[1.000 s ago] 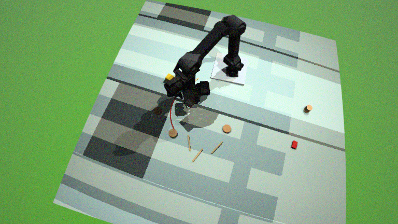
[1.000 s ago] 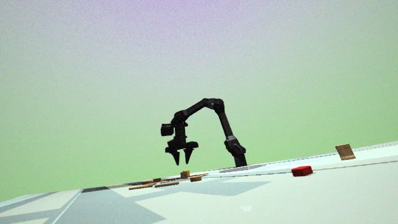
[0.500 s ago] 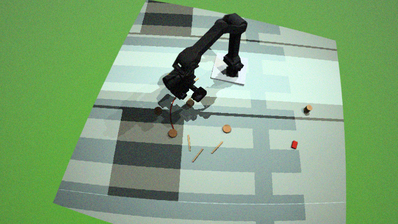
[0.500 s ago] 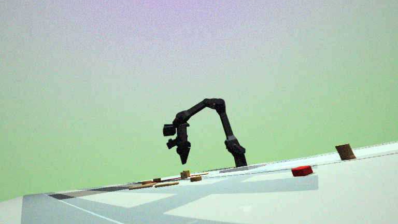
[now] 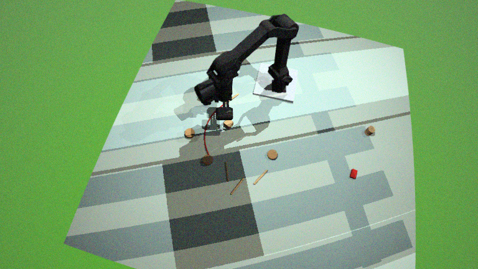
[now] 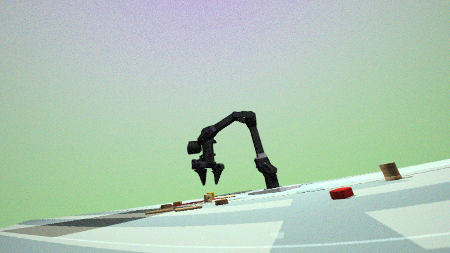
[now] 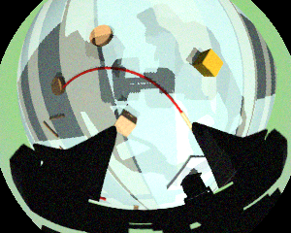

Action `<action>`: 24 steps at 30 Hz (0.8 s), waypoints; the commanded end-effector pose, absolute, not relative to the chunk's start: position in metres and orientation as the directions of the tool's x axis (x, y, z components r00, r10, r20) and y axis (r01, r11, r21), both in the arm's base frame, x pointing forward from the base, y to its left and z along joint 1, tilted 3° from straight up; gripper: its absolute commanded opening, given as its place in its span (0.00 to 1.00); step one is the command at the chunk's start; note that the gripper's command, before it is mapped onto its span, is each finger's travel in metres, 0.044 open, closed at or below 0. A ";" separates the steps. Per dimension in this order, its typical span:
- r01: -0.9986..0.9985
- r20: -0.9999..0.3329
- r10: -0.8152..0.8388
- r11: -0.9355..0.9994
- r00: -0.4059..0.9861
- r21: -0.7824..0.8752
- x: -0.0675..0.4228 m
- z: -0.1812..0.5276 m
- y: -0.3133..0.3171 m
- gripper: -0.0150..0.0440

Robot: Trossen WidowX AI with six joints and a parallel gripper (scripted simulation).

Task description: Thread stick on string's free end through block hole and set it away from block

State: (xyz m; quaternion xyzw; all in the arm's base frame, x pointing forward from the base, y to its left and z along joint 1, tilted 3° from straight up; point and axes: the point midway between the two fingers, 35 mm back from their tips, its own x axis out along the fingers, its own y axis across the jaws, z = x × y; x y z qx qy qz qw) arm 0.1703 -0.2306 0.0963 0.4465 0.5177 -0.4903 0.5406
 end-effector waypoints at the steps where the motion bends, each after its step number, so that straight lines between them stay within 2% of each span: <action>1: 0.697 -0.998 -0.055 -0.717 -0.034 0.016 0.141 0.091 -0.227 1.00; 7: 0.434 -0.998 -0.055 -0.900 -0.035 0.035 0.133 0.091 -0.227 1.00; 13: 0.131 -0.998 -0.055 -0.990 -0.036 0.050 0.126 0.091 -0.227 1.00; 18: -0.136 -0.998 -0.055 -0.989 -0.037 0.060 0.120 0.091 -0.227 1.00; 24: -0.438 -0.998 -0.055 -0.897 -0.038 0.067 0.114 0.091 -0.227 1.00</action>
